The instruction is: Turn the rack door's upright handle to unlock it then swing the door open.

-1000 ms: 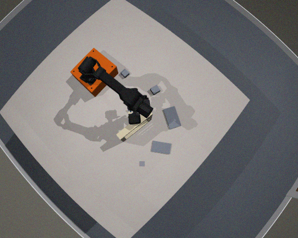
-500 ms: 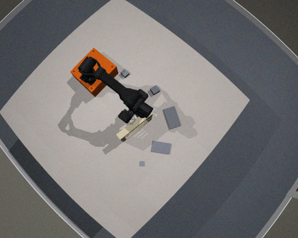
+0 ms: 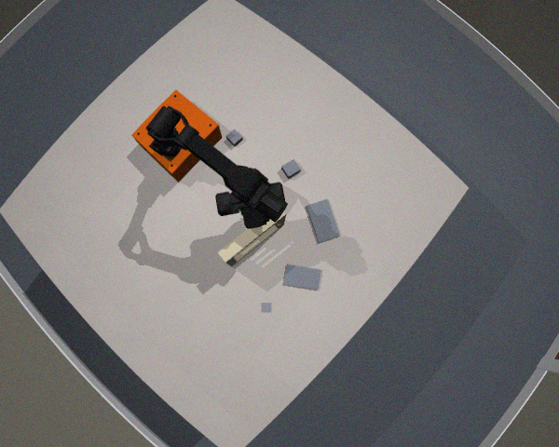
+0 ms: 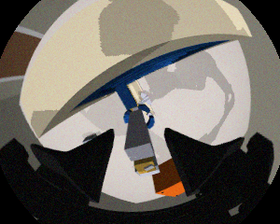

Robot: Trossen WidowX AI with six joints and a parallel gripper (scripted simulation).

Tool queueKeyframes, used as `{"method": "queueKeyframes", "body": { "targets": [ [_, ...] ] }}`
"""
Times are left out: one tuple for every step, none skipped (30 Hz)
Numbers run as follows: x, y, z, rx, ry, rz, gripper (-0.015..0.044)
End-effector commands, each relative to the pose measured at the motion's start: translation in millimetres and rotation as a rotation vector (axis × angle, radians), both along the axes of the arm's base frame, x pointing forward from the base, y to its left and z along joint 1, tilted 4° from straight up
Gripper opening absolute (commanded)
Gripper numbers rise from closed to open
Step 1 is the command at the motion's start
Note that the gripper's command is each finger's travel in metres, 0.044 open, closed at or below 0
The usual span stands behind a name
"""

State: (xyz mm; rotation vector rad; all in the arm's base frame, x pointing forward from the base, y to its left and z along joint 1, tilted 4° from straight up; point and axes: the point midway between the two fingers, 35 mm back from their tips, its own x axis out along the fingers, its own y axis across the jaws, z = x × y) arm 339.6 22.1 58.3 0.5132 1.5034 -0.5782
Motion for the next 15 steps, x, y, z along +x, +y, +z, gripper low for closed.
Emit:
{"method": "queueKeyframes", "body": {
  "targets": [
    [-0.8, -1.1, -0.9, -0.010, -0.005, -0.188, 0.0292],
    [-0.8, -1.1, -0.9, -0.011, -0.007, -0.238, 0.0292],
    [-0.8, -1.1, -1.0, -0.012, -0.009, -0.287, 0.0292],
    [-0.8, -1.1, -1.0, -0.012, -0.011, -0.337, 0.0292],
    [-0.8, -1.1, -1.0, -0.013, -0.013, -0.386, 0.0292],
    [-0.8, -1.1, -1.0, -0.014, -0.015, -0.436, 0.0292],
    [-0.8, -1.1, -1.0, -0.015, -0.017, -0.485, 0.0292],
    [-0.8, -1.1, -1.0, -0.016, -0.019, -0.535, 0.0292],
    [-0.8, -1.1, -1.0, -0.017, -0.021, -0.584, 0.0292],
    [-0.8, -1.1, -1.0, -0.017, -0.023, -0.634, 0.0292],
    [-0.8, -1.1, -1.0, -0.018, -0.025, -0.683, 0.0292],
    [-0.8, -1.1, -1.0, -0.019, -0.027, -0.733, 0.0292],
    [-0.8, -1.1, -1.0, -0.020, -0.029, -0.782, 0.0292],
    [-0.8, -1.1, -1.0, -0.021, -0.031, -0.832, 0.0292],
    [-0.8, -1.1, -1.0, -0.022, -0.033, -0.881, 0.0292]
  ]
}}
